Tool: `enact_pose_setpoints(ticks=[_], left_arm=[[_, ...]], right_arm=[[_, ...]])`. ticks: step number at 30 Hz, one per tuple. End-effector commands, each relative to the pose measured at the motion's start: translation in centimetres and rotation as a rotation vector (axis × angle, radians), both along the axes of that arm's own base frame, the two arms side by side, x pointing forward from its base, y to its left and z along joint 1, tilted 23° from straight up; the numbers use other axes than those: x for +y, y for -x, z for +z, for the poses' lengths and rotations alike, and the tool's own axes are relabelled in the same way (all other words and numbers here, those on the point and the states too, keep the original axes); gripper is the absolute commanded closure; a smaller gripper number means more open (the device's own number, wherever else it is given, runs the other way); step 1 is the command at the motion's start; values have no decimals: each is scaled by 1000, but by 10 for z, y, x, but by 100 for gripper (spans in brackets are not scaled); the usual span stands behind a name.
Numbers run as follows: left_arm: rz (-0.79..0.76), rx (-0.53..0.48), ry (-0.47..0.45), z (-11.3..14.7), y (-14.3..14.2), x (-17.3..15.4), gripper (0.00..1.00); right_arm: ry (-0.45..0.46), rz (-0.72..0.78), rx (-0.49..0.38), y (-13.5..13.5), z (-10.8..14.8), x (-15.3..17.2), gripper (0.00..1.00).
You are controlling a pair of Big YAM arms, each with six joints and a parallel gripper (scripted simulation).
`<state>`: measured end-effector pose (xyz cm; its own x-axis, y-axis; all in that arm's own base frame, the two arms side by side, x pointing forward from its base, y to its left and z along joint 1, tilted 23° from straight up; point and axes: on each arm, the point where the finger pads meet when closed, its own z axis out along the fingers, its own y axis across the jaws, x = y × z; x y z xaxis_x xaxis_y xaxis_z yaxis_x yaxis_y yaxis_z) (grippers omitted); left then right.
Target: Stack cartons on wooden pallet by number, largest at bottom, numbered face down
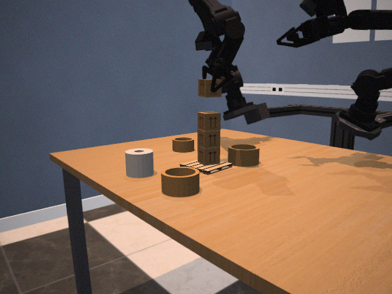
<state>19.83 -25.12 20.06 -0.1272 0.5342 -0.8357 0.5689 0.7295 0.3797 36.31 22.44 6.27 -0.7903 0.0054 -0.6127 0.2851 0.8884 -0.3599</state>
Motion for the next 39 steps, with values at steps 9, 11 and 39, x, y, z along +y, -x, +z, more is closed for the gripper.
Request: enact_pose_setpoints(ticks=[9, 11, 39], left_arm=[[4, -4, 30, 15, -2, -7, 0], [4, -4, 30, 15, -2, -7, 0], [4, -4, 30, 15, -2, -7, 0]], right_arm=[[-26, -13, -29, -16, 12, 21, 50], [-26, -13, -29, -16, 12, 21, 50], [-23, -6, -22, -16, -33, -5, 50]])
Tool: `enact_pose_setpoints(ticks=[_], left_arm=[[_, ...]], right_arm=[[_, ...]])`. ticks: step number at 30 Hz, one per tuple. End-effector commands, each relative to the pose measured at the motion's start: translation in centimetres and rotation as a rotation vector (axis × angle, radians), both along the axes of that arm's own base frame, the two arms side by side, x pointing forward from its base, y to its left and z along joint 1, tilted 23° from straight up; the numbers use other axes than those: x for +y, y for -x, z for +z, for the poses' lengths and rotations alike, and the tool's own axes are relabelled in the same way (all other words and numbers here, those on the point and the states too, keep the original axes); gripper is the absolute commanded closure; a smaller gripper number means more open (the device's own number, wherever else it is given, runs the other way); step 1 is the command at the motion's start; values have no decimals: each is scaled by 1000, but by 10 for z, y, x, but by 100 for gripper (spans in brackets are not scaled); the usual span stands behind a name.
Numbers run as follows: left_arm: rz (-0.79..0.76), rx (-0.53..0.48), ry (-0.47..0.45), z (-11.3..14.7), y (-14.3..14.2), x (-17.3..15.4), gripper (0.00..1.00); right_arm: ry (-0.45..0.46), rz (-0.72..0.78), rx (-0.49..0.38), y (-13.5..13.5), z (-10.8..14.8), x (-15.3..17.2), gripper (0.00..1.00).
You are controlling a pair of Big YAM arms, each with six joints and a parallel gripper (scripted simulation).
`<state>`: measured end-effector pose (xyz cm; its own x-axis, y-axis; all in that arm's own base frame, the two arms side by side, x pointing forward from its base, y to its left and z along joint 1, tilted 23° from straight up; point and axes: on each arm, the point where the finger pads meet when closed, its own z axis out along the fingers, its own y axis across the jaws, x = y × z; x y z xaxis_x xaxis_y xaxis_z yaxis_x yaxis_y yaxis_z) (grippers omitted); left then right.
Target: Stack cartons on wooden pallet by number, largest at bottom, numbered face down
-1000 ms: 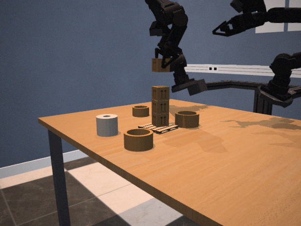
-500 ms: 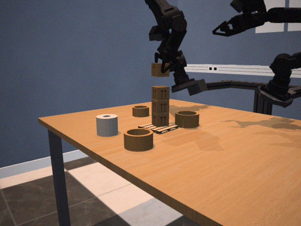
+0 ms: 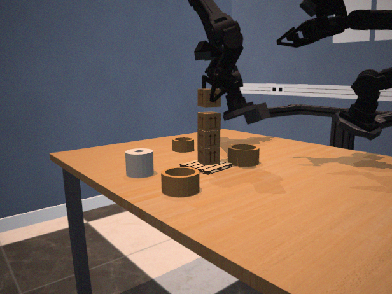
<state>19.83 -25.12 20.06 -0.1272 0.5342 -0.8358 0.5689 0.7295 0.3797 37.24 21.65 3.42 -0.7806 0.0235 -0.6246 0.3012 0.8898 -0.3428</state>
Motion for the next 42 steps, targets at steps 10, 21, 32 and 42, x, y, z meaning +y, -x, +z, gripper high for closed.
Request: enact_pose_setpoints(ticks=[10, 21, 32, 42], left_arm=[[4, -4, 30, 15, -2, -7, 0], [4, -4, 30, 15, -2, -7, 0], [4, -4, 30, 15, -2, -7, 0], [4, -4, 30, 15, -2, -7, 0]], right_arm=[[-9, 14, -7, -5, -10, 3, 50], [-9, 8, -7, -7, -15, -1, 50], [-6, 4, -4, -7, -20, -5, 50], [-14, 7, -12, -7, -19, -2, 50]])
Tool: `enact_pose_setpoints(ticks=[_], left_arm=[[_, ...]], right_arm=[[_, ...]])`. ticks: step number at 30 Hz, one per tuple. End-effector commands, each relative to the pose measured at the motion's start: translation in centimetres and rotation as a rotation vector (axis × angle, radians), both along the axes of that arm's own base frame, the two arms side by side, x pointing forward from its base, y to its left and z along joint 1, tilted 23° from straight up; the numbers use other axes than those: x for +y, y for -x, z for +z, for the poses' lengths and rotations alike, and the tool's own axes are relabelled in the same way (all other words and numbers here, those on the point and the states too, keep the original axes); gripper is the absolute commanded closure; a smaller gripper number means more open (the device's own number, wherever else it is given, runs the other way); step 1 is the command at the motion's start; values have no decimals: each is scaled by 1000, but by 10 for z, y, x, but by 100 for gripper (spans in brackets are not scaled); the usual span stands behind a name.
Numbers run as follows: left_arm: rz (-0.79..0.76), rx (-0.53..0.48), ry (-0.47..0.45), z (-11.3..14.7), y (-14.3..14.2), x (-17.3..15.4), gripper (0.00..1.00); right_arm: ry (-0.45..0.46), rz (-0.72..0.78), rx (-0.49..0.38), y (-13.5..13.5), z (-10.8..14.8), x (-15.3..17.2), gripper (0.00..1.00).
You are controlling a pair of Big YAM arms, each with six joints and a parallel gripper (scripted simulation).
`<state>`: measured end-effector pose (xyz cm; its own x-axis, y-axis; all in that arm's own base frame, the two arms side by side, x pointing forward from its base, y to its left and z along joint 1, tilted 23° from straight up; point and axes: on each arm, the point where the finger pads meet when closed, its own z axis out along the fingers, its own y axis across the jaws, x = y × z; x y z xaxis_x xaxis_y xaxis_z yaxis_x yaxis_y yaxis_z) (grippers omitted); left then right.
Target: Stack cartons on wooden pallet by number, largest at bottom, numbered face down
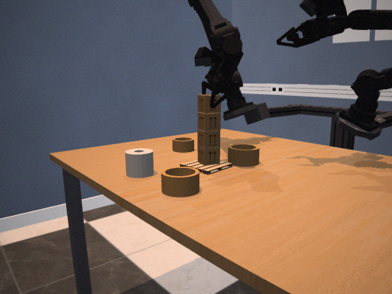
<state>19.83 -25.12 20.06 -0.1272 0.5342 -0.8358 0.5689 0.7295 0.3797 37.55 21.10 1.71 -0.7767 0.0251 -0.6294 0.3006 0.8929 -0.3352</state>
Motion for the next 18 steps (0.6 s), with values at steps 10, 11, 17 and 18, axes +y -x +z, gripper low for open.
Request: enact_pose_setpoints(ticks=[10, 11, 17, 18], left_arm=[[4, -4, 30, 15, -2, -7, 0], [4, -4, 30, 15, -2, -7, 0], [4, -4, 30, 15, -2, -7, 0], [4, -4, 30, 15, -2, -7, 0]], right_arm=[[-27, 6, -25, -7, 10, 6, 21], [-39, 7, -37, -12, 19, 12, 21], [-52, 10, -51, -14, 27, 16, 21], [-55, 11, -54, -14, 29, 16, 21]])
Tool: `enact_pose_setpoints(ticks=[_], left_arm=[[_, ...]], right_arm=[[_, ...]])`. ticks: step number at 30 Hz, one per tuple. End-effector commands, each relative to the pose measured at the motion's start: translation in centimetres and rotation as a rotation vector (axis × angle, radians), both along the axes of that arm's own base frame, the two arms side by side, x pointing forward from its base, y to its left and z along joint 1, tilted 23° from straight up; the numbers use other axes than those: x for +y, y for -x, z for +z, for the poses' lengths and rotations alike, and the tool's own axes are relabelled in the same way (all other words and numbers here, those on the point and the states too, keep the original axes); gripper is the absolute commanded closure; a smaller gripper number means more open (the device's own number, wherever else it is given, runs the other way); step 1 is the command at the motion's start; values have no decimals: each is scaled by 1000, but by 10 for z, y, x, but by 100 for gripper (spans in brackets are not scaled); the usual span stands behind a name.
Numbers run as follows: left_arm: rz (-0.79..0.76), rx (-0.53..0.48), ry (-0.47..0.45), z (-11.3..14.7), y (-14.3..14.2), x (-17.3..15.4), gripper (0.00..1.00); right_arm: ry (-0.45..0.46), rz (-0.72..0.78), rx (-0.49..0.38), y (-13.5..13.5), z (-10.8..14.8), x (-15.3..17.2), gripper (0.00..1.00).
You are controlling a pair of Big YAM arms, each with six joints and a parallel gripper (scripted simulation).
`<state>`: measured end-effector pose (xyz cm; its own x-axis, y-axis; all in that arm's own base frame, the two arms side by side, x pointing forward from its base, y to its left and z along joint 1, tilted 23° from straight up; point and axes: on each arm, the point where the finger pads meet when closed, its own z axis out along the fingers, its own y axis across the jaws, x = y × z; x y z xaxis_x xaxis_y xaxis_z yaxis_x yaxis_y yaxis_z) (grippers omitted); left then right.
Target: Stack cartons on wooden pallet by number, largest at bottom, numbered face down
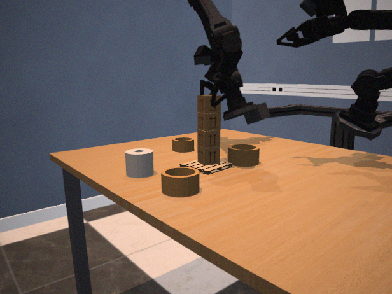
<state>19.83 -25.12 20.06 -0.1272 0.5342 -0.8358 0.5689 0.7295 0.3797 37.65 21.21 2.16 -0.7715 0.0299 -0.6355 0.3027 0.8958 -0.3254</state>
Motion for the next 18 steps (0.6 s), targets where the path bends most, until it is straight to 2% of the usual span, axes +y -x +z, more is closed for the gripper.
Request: enact_pose_setpoints(ticks=[1, 17, 18], left_arm=[[4, -4, 30, 15, -2, -7, 0], [4, -4, 30, 15, -2, -7, 0], [4, -4, 30, 15, -2, -7, 0]], right_arm=[[-48, 12, -48, -13, 27, 16, 21], [-68, 12, -65, -1, 49, 28, 21], [-50, 12, -49, 0, 39, 32, 21]])
